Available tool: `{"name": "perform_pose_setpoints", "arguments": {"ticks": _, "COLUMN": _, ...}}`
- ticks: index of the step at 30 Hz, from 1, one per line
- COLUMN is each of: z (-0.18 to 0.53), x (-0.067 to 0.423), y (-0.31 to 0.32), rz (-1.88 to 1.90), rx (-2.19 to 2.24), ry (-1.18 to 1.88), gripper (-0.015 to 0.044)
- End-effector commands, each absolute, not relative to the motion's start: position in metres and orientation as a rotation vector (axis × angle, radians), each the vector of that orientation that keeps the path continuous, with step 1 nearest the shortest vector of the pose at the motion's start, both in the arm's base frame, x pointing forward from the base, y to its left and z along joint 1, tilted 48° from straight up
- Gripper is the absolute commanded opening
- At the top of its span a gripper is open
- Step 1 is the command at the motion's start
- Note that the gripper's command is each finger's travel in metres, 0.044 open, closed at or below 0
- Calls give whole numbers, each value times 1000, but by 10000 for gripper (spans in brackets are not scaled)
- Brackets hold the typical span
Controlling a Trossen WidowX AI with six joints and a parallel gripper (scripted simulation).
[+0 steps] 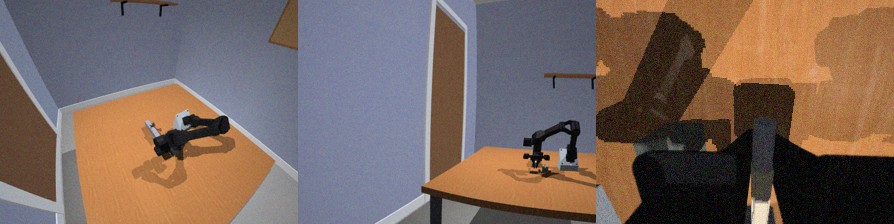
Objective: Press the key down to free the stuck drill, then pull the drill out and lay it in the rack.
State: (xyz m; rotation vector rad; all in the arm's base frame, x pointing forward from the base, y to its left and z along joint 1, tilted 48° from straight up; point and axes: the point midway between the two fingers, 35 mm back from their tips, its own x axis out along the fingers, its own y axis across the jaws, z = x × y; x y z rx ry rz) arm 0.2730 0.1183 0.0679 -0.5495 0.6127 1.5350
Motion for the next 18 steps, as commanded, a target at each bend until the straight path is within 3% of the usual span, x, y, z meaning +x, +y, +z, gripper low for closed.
{"name": "perform_pose_setpoints", "arguments": {"ticks": 1, "z": 70, "x": 273, "y": 116, "rz": 1534, "rx": -552, "ry": 606, "gripper": 0}}
{"name": "perform_pose_setpoints", "arguments": {"ticks": 18, "z": 74, "x": 271, "y": 107, "rz": 1534, "rx": -552, "ry": 607, "gripper": 0}}
